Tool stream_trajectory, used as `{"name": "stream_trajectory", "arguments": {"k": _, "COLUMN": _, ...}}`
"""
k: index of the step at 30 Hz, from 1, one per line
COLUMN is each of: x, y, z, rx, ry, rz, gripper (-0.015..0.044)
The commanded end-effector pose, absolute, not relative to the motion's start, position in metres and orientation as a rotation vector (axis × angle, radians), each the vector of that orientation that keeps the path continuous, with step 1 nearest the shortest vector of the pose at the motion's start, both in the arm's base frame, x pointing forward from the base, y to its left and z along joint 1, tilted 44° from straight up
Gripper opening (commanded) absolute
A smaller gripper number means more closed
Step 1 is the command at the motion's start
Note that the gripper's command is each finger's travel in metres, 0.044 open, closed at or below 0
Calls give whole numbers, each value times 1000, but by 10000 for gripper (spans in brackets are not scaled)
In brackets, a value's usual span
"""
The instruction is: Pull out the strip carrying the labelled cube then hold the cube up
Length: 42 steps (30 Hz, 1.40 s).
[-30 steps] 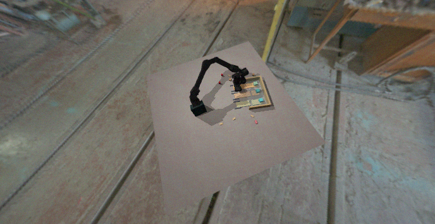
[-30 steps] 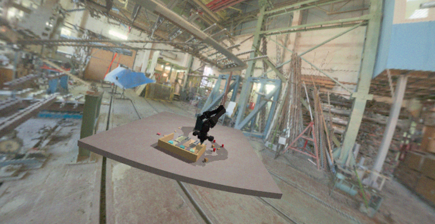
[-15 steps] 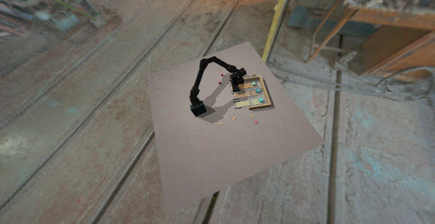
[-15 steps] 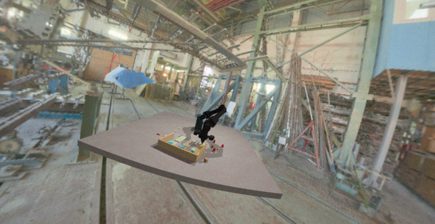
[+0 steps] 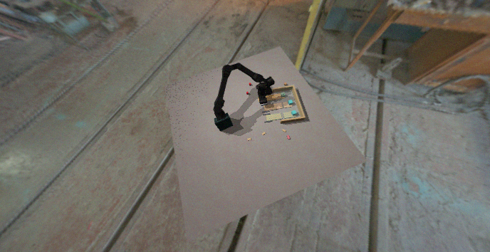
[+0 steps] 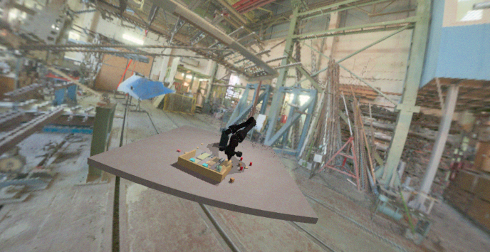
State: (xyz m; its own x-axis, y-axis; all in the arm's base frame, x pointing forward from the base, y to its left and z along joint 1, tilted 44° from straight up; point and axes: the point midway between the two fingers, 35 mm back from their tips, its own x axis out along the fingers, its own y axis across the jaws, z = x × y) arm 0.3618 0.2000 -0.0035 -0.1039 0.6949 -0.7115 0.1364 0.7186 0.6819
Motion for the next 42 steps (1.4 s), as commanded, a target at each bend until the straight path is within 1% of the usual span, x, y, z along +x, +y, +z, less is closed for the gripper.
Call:
{"name": "stream_trajectory", "arguments": {"k": 1, "x": 352, "y": 202, "z": -5, "rx": 679, "ry": 1649, "rz": 533, "gripper": 0}}
{"name": "stream_trajectory", "arguments": {"k": 42, "x": 289, "y": 204, "z": 5, "rx": 680, "ry": 1653, "rz": 532, "gripper": 0}}
